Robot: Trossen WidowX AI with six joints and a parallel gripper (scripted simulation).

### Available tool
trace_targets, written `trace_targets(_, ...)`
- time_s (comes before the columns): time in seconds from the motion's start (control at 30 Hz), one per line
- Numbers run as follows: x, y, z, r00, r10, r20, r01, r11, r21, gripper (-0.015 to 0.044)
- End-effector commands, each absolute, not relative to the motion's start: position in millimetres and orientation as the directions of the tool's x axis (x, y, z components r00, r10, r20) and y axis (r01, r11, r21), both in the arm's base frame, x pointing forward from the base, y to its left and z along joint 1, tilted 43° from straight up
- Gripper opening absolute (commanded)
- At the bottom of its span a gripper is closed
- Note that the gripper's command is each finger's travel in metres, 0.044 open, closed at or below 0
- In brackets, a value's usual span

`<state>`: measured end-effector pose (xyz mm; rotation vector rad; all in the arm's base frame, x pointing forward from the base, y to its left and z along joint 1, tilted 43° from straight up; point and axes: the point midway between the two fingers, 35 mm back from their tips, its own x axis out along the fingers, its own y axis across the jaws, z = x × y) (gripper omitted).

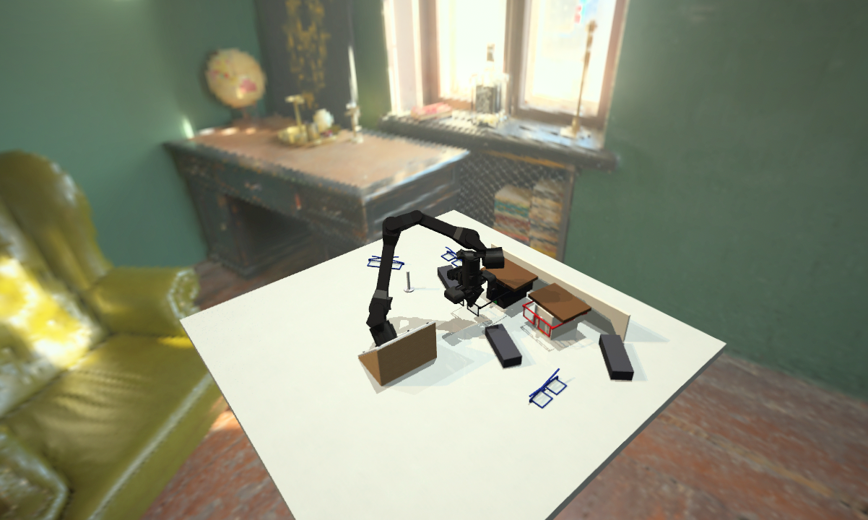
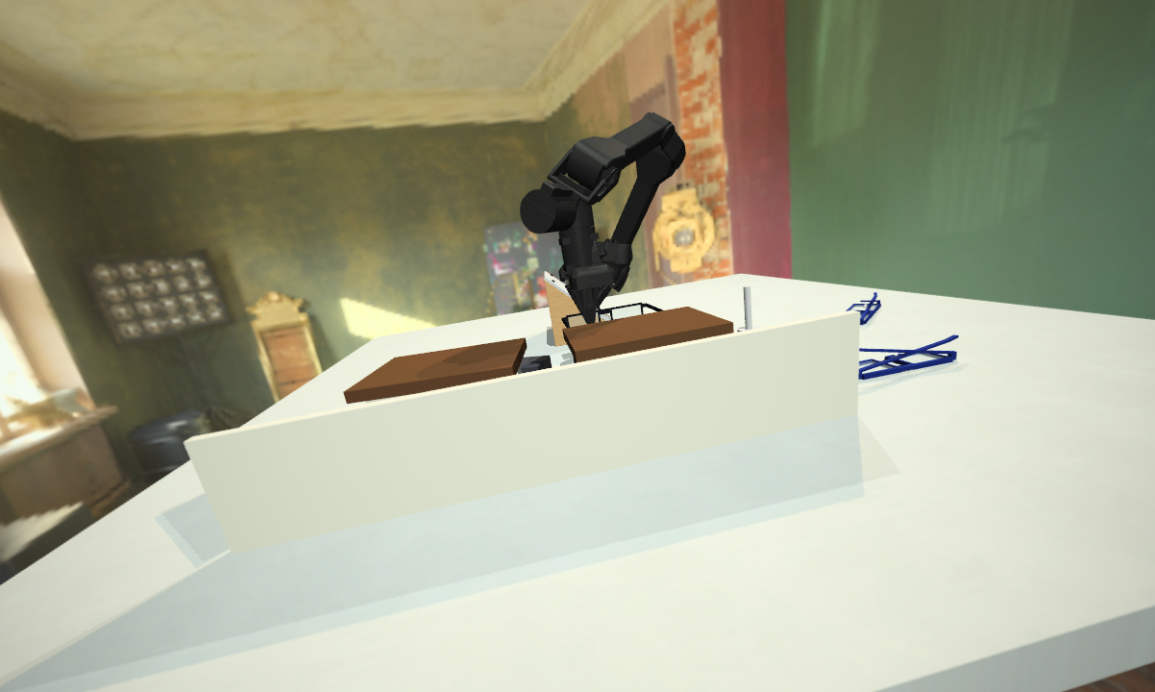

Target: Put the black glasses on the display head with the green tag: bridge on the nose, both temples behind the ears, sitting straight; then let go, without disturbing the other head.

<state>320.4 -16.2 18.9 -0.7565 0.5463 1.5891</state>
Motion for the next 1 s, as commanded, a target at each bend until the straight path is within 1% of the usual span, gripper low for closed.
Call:
trace_targets(0.0,325.2,-13.4,16.3,-0.064,0.681,-0.729,-0.986,-0.157,-0.060,0.0000)
trace_targets(0.97,367.4,-6.8,20.2,-0.062,0.682,-0.729,-0.986,-0.157,-0.063,0.0000)
